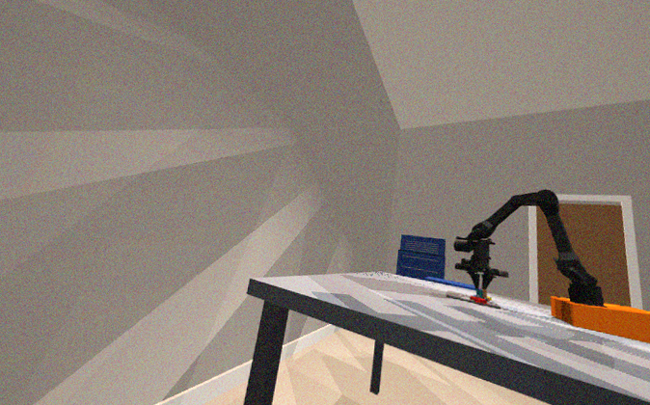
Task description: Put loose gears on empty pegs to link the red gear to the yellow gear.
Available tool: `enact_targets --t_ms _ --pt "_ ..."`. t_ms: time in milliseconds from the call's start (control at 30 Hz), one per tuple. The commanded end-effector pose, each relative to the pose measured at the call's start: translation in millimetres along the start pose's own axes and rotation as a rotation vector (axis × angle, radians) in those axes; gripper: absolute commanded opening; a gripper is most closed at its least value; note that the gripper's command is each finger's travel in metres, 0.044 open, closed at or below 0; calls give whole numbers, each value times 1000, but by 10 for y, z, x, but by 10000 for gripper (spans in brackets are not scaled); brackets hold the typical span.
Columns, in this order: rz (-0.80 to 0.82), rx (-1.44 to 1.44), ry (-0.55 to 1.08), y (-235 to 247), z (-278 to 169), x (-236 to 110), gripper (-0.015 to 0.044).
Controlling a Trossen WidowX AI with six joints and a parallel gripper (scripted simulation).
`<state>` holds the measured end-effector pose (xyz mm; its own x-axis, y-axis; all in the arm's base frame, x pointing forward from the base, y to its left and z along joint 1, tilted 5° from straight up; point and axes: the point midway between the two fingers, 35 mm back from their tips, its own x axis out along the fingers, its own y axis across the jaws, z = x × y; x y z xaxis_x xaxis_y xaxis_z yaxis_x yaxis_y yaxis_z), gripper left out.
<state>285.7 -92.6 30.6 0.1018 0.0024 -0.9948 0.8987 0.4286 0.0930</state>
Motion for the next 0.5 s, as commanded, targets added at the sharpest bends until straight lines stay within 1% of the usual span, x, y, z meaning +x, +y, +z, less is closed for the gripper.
enact_targets --t_ms 0,100,300,433,467 --pt "2 55 -1 7 8 -30 140" --pt "2 60 -1 12 13 -113 140" --pt "2 81 -1 9 12 -472 140" --pt "2 81 -1 8 12 -487 140" --pt "-6 73 4 -1 7 -436 166"
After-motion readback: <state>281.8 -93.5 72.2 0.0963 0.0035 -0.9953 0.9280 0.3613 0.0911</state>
